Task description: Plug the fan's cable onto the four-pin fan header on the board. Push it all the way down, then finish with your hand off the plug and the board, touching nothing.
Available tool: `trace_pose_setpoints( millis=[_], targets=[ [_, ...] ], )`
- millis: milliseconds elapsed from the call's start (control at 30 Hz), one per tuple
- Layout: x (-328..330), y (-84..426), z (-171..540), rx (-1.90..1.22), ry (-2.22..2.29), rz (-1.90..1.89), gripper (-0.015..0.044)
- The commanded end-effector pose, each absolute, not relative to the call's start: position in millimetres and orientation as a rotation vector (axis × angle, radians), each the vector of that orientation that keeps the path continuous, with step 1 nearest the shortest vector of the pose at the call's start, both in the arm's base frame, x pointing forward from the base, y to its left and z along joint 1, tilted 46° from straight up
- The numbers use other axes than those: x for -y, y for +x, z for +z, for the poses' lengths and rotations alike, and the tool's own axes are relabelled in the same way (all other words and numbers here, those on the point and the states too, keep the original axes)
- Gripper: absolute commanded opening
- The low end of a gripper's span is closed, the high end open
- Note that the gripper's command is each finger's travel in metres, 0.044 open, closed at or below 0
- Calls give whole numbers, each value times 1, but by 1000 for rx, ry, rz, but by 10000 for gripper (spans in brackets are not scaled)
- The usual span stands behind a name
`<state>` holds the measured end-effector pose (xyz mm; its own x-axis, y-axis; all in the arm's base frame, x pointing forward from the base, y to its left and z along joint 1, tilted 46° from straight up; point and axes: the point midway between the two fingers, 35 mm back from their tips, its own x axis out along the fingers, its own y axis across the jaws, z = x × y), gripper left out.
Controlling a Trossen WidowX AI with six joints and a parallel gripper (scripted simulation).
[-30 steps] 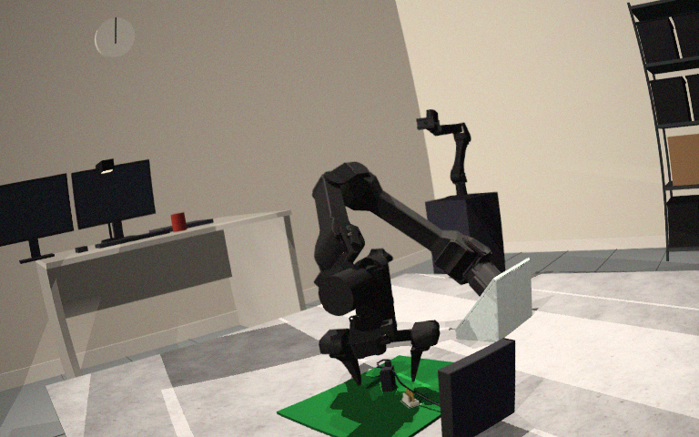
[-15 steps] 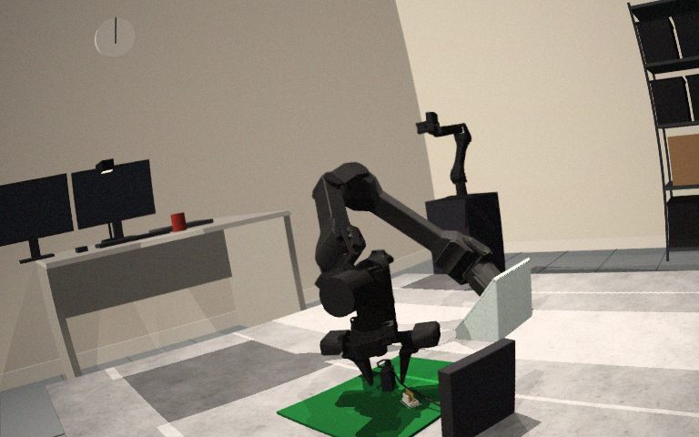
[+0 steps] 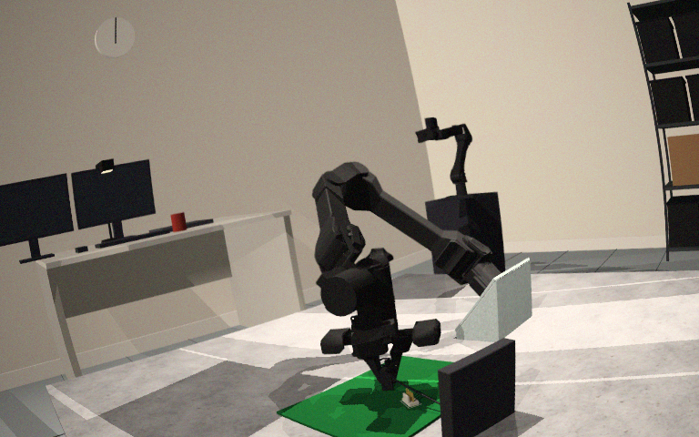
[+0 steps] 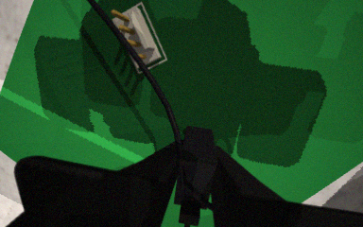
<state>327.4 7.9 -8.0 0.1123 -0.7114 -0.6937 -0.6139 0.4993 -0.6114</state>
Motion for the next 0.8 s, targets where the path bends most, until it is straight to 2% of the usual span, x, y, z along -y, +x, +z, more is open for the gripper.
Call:
trace_pose_setpoints(
  millis=[0, 333, 767],
  targets=[
    [-35, 326, 16, -1561, -1178, -99, 0],
    [-44, 324, 22, -1557, -1163, -117, 0],
    [-53, 328, 14, -1436, -809, -439, 0]
  ],
)
